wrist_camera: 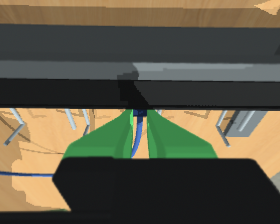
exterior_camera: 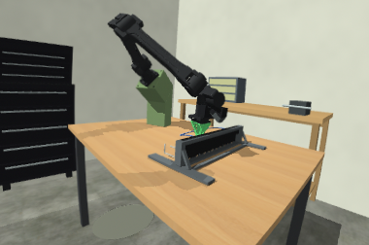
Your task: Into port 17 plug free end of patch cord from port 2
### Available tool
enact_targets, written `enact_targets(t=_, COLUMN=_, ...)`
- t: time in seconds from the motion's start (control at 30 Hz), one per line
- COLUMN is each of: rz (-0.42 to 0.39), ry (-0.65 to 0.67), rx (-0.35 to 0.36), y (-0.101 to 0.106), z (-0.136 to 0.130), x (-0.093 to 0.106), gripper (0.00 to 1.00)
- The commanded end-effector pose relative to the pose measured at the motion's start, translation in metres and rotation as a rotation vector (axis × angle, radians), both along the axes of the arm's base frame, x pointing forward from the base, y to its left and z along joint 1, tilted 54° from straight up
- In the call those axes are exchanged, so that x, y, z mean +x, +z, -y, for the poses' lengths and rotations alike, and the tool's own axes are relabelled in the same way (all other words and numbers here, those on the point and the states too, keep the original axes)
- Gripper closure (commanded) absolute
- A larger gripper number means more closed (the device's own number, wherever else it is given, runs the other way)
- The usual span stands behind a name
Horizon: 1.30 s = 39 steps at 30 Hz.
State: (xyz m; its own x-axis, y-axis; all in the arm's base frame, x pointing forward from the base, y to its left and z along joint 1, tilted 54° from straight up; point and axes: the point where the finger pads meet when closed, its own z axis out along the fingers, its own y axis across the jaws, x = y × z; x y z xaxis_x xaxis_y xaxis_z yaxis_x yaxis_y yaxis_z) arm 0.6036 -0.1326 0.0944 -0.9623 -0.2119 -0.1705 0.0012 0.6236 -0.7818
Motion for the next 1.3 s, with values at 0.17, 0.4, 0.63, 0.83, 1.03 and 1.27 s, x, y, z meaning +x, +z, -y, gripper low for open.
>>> enact_targets(t=0.17, rz=0.109, ry=0.073, rx=0.016, y=0.032, z=-0.033, x=0.036, gripper=1.0)
enact_targets(t=0.4, rz=0.109, ry=0.073, rx=0.016, y=0.032, z=-0.033, x=0.036, gripper=1.0)
enact_targets(t=0.63, rz=0.114, ry=0.073, rx=0.017, y=0.035, z=-0.033, x=0.036, gripper=1.0)
enact_targets(t=0.83, rz=0.122, ry=0.073, rx=0.017, y=0.039, z=-0.033, x=0.036, gripper=1.0)
enact_targets(t=1.03, rz=0.126, ry=0.072, rx=0.017, y=0.041, z=-0.033, x=0.035, gripper=1.0)
enact_targets(t=1.27, rz=0.019, ry=0.021, rx=-0.001, y=0.006, z=-0.006, x=0.008, gripper=1.0)
